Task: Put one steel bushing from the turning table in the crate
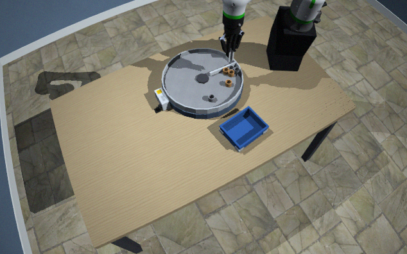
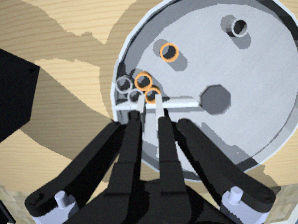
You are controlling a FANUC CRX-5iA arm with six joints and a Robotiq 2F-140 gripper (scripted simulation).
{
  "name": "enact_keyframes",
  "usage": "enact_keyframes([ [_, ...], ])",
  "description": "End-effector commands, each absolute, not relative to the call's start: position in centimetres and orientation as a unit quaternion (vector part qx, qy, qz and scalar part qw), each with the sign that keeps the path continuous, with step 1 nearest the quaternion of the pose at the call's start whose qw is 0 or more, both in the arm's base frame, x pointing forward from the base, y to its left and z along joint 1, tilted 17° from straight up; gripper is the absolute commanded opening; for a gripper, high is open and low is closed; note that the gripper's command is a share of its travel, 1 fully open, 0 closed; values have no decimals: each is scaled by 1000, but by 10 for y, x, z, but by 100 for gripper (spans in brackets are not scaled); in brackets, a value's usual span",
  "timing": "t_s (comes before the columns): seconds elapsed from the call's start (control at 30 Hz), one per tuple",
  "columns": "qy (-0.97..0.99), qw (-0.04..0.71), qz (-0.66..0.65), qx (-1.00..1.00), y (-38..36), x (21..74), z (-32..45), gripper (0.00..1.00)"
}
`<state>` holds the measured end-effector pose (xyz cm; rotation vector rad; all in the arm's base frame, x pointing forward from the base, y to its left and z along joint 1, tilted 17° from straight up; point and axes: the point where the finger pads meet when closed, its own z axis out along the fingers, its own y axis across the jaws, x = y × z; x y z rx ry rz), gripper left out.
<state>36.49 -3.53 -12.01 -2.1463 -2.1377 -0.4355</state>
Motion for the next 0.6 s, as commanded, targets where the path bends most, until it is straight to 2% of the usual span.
enact_keyframes([
  [0.0, -698, 40, -142, -701, -35, 365, -120, 9],
  [0.57, -698, 40, -142, -701, -35, 365, -120, 9],
])
